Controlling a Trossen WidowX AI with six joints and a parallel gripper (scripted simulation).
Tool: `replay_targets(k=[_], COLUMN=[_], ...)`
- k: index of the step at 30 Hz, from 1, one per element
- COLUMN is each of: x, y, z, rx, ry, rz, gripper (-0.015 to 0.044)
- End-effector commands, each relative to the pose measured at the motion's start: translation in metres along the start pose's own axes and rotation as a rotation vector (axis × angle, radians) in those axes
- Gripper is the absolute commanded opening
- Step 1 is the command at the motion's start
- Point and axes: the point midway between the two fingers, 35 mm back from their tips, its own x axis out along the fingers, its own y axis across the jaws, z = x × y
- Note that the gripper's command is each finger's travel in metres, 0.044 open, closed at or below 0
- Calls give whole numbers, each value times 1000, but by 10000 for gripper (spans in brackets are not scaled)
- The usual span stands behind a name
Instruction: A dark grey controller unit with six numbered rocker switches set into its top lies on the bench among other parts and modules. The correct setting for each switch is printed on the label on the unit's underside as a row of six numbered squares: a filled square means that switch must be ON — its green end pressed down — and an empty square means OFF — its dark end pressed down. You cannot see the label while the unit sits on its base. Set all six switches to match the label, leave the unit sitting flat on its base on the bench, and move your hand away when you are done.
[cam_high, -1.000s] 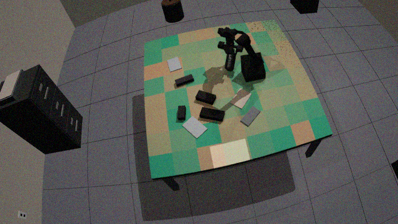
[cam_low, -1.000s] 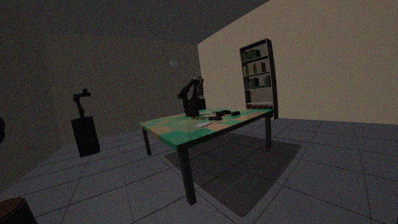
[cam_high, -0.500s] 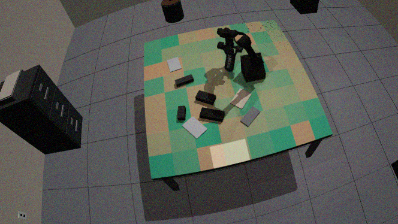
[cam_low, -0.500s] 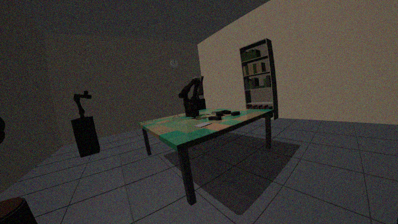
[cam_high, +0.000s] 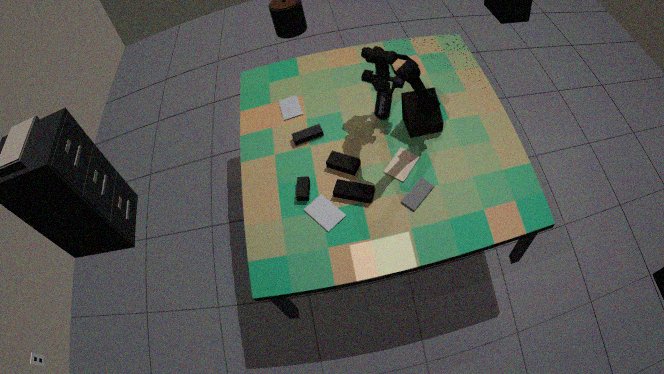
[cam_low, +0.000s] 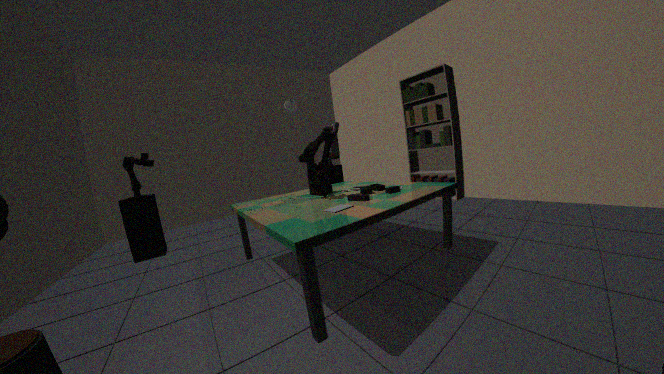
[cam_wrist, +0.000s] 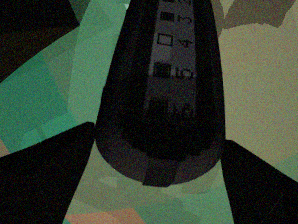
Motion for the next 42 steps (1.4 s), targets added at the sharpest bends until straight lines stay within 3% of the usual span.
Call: replay_targets(k=[1,42], x=[-3,-15], y=[0,0], z=[6,38], rx=[6,5], ry=[-14,-16], rz=[-6,-5], gripper=[337,337])
